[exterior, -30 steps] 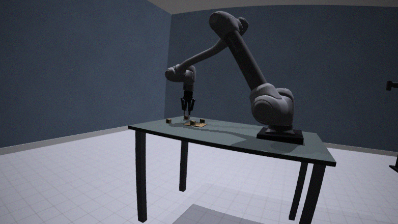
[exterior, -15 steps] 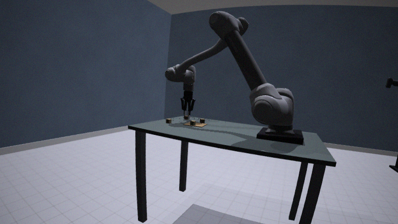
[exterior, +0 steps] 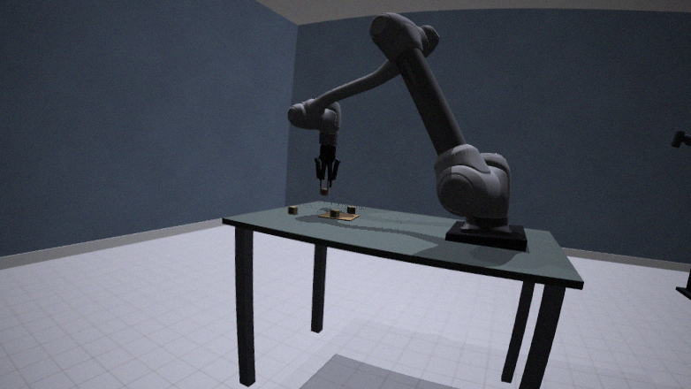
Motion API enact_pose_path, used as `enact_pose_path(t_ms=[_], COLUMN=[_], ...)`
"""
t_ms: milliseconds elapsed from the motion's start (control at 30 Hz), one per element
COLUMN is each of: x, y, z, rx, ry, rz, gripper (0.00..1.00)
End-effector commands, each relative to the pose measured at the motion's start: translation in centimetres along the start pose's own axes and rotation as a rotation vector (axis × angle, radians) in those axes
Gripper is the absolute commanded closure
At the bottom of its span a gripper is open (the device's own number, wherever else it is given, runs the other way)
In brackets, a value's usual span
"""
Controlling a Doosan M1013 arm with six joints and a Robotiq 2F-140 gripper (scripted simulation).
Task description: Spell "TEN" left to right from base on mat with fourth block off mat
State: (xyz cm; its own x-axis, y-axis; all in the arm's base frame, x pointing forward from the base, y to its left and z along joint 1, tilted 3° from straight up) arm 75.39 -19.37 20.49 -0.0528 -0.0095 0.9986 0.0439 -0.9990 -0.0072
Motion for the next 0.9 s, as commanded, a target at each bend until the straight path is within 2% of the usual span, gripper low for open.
enact_pose_path(t_ms=[0, 167, 867], x=[2.3, 3.4, 3.5], y=[0.2, 0.2, 0.2], z=[0.1, 0.1, 0.1], rx=[0.0, 0.0, 0.0], ry=[0.001, 0.001, 0.001], rz=[0.0, 0.0, 0.0], gripper=[0.84, 0.84, 0.84])
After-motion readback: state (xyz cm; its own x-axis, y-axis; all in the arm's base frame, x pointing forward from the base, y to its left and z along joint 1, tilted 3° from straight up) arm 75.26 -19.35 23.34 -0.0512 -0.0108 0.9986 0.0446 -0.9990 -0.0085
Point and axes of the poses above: the point where the finger pads meet when closed, its own x axis back along the fingers, its own z axis across the jaws, y = z × x, the point moved 10 cm from there along x, back along the fingers, and after that the axes turned 3 degrees about x, right-handed, at the moved point
